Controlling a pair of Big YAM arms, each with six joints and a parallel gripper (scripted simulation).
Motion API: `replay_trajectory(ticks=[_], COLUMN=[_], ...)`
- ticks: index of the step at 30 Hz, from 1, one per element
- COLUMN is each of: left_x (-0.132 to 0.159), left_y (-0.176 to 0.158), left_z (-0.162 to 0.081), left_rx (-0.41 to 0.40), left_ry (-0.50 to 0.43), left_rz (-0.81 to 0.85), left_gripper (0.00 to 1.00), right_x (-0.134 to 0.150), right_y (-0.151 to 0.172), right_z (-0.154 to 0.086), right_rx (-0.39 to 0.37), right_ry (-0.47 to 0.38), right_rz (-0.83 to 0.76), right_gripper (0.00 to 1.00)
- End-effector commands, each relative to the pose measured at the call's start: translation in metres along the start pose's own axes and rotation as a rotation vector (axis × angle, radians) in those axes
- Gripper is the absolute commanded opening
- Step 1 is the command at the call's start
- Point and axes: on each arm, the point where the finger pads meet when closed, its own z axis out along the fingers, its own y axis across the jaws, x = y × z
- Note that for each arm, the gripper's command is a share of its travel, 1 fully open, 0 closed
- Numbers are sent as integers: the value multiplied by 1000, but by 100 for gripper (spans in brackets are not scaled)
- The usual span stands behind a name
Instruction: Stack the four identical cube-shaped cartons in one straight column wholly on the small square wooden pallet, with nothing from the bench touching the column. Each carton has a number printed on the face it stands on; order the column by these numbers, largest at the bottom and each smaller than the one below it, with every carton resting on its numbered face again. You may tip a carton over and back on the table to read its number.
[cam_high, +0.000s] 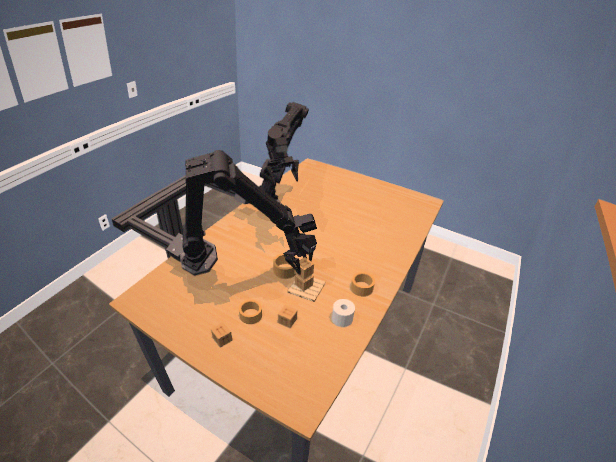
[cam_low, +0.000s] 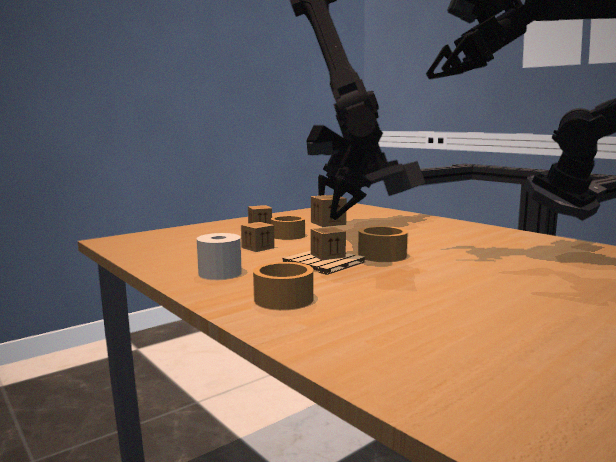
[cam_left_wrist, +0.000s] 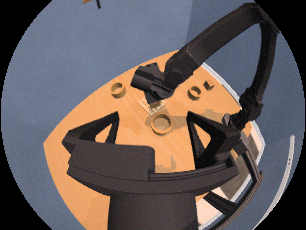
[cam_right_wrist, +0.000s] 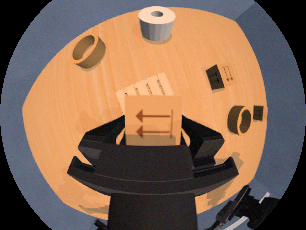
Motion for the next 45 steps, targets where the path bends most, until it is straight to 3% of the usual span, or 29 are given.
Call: replay_trajectory(ticks=[1, 29, 40, 42, 43, 45], left_x=[-22, -22, -22, -22, -22, -23], left_y=[1, 1, 1, 1, 1, -2], left_z=[-7, -7, -7, -7, -7, -11], left_rx=[8, 8, 8, 8, 8, 19], left_ry=[-38, -38, -38, -38, -38, -50], left_rz=[-14, -14, -14, -14, -14, -12], left_gripper=[100, 100, 100, 100, 100, 100], right_x=[1, 8, 2, 2, 2, 2], right_y=[1, 1, 4, 4, 4, 4], right_z=[8, 17, 10, 10, 10, 10], right_rx=[0, -1, -11, -11, -11, -11], right_ry=[0, 1, -8, -8, -8, -8], right_rz=[2, -3, 10, 10, 10, 10], right_gripper=[50, 50, 50, 73, 79, 79])
